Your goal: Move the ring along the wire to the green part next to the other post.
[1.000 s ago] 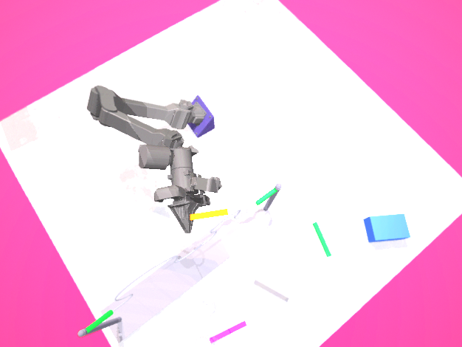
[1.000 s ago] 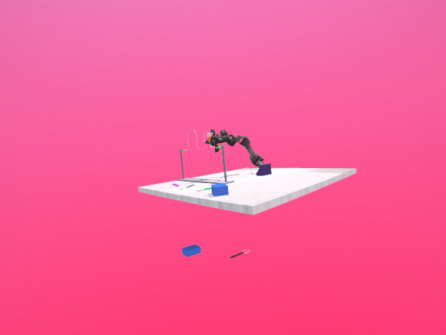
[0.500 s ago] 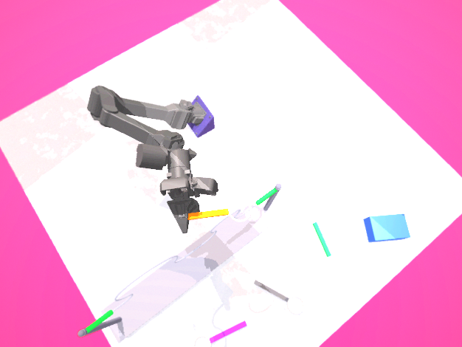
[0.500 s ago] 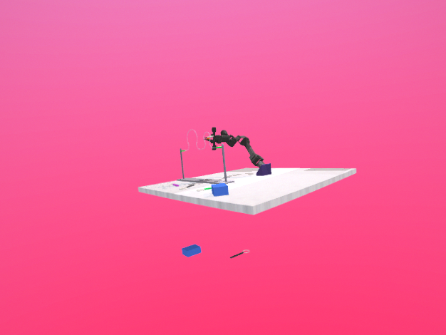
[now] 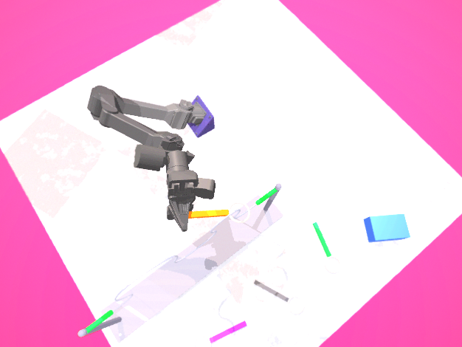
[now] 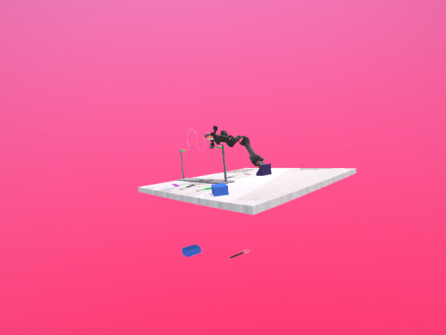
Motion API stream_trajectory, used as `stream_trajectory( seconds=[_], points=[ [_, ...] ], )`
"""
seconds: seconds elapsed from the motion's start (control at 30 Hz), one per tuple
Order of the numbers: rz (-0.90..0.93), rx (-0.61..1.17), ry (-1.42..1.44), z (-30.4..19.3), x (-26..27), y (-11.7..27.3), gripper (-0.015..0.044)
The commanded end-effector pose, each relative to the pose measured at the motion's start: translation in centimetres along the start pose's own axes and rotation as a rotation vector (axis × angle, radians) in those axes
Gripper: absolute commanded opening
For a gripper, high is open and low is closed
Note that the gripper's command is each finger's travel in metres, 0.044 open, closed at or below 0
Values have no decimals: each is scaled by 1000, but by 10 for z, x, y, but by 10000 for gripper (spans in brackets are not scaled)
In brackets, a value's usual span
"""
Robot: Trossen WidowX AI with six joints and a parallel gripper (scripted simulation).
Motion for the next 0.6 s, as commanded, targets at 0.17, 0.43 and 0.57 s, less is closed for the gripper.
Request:
stream_trajectory(
  seconds=[0.17,0.43,0.57],
  points=[
    [-52,0,87,-3,2,-1,-150],
    [-42,2,67,-3,11,-1,-150],
    [-19,5,27,-3,19,0,-150]
  ],
)
Point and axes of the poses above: the point midway between the two fingers, 35 mm back from their tips, its own y axis back along the fingers, its own x axis across the jaws, z = x × y, the point moved 8 cm from there along y, back along the fingers, and after that the axes turned 7 degrees about y, right-handed, at the moved point
